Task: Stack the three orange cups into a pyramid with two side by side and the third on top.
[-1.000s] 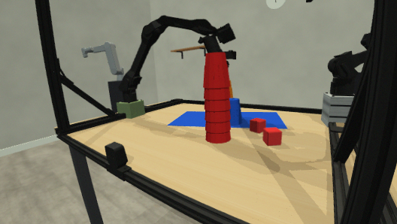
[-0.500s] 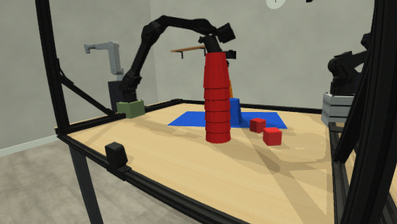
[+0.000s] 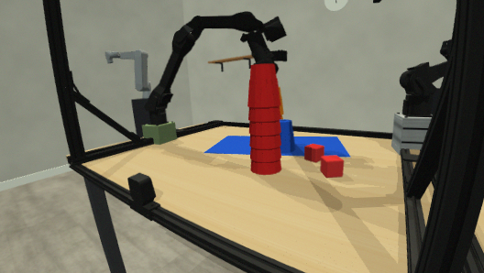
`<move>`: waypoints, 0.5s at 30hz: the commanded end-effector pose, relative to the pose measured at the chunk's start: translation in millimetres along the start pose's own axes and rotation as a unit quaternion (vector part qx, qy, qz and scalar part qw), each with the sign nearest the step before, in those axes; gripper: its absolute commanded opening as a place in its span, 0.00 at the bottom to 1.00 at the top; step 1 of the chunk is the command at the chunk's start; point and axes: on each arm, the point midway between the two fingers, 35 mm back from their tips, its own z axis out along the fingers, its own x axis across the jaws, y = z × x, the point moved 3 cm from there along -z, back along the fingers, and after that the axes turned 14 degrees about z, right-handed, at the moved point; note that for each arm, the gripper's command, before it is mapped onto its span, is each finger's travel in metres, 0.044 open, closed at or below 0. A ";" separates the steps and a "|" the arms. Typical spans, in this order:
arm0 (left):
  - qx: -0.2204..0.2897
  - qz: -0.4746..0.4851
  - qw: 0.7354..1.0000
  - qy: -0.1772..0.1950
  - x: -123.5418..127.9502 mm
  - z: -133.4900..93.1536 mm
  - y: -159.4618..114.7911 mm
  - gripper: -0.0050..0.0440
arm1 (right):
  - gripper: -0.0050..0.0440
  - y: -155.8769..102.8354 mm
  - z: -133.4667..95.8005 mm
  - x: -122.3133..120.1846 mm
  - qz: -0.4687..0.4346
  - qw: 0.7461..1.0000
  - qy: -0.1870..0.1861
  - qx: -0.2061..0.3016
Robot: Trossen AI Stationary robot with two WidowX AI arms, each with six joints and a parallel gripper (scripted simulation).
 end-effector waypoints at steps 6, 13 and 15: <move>-0.012 0.006 1.000 0.007 1.1 -15.9 7.8 0.10 | 0.10 -0.7 0.0 -0.4 0.003 1.000 -0.002 0.001; -0.026 0.002 1.000 0.008 5.6 -47.9 24.6 0.10 | 0.10 -0.7 0.0 -0.4 0.003 1.000 -0.002 0.001; -0.027 0.000 1.000 0.008 6.3 -53.0 26.2 0.10 | 0.10 -0.7 0.0 -0.4 0.003 1.000 -0.002 0.001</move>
